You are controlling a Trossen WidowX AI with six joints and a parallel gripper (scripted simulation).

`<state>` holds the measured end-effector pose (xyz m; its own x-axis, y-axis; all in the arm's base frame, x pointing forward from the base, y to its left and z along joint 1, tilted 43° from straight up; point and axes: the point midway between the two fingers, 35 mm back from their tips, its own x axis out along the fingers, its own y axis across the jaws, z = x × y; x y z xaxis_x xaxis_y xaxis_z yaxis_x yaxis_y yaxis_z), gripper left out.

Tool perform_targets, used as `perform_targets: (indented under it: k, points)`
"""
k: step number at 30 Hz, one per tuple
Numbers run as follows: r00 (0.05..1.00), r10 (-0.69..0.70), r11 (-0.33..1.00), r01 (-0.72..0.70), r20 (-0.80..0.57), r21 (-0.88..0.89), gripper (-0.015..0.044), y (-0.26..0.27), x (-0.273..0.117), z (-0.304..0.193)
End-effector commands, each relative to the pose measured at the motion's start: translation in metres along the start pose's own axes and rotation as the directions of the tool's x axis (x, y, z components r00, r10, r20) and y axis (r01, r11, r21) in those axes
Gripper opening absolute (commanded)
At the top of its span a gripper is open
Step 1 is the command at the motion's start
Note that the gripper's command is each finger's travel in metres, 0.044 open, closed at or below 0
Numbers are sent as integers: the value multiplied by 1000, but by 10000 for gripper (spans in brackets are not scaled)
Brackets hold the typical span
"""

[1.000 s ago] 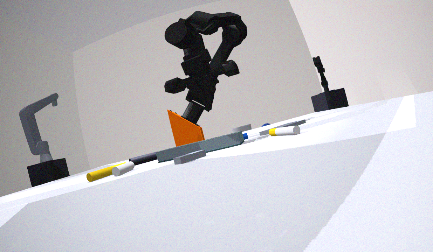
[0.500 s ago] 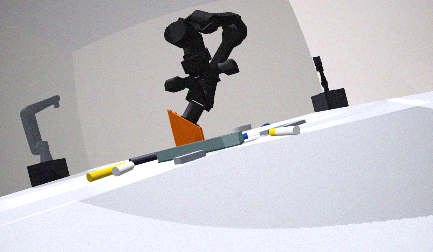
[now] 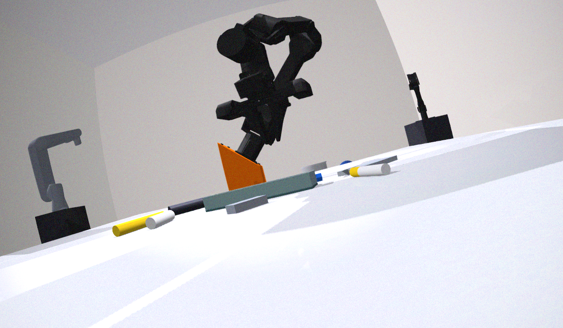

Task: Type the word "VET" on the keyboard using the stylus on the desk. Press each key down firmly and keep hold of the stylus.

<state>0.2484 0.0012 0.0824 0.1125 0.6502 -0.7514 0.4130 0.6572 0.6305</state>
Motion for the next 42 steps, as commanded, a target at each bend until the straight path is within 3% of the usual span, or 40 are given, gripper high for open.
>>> perform_targets:
  k: [1,9,18,42]
  points:
    - [997,-80,985,80,-10,156,150,4,8,-11]
    - [955,-296,744,211,29,634,150,10,25,-39]
    - [881,-446,345,7,158,938,150,13,33,-62]
    - [880,-447,337,0,161,941,150,14,41,-62]
